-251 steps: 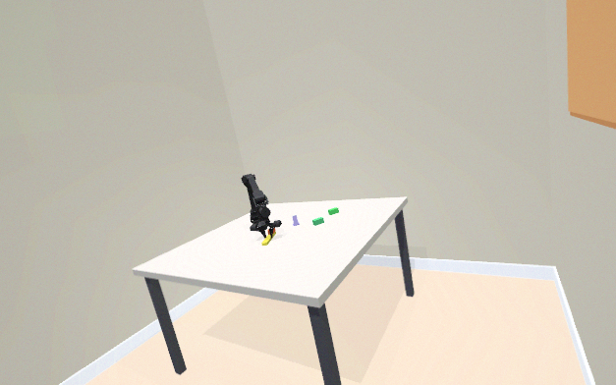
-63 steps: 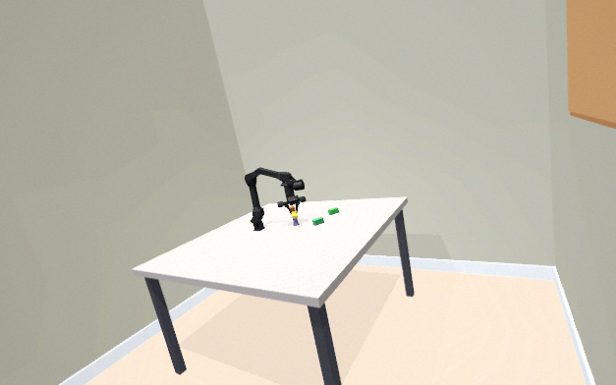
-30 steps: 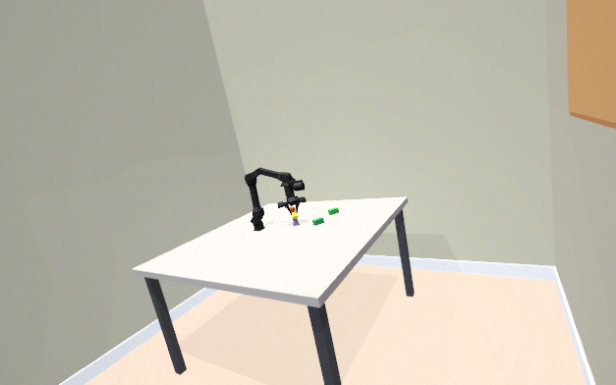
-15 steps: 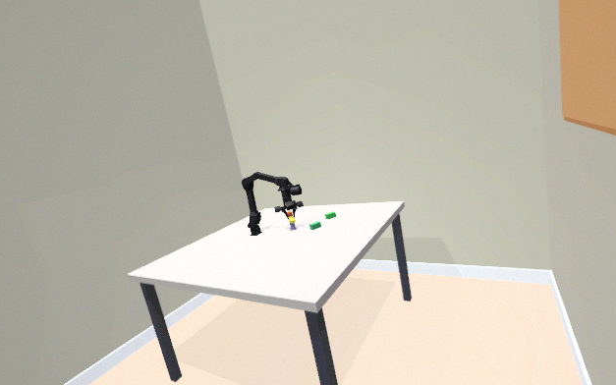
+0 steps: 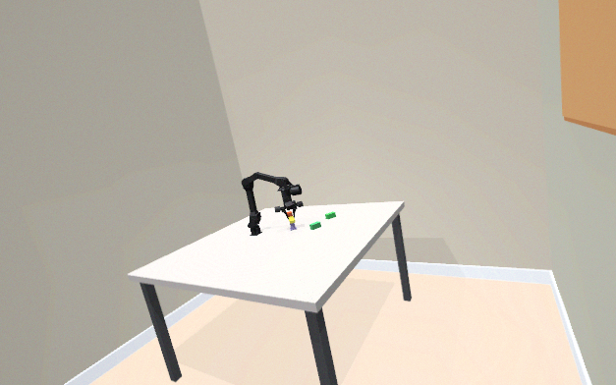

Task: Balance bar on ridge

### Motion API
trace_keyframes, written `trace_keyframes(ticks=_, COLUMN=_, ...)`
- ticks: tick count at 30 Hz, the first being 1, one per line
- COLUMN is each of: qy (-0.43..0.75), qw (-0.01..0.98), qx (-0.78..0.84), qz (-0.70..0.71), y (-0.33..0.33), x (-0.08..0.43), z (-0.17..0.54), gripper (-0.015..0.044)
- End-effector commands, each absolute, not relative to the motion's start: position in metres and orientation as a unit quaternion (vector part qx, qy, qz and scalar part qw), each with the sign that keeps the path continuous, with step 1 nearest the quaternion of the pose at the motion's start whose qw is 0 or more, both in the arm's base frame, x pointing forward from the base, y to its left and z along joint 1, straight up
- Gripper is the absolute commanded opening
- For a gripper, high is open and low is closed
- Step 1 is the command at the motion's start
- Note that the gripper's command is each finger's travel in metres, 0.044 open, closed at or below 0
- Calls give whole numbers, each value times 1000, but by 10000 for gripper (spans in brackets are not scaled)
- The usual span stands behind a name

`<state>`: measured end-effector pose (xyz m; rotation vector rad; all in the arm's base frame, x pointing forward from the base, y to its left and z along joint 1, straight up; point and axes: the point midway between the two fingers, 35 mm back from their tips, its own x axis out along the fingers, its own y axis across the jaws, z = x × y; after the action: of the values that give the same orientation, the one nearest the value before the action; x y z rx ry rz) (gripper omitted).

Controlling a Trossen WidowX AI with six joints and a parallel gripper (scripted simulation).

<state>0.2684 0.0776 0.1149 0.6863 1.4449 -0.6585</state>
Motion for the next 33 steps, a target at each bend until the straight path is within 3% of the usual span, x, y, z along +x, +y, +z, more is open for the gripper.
trace_keyframes(ticks=1, qy=635, qw=649, qx=303, qz=-291, y=77, x=269, z=114, gripper=0)
trace_keyframes(ticks=33, qy=635, qw=649, qx=303, qz=-291, y=77, x=269, z=111, gripper=0)
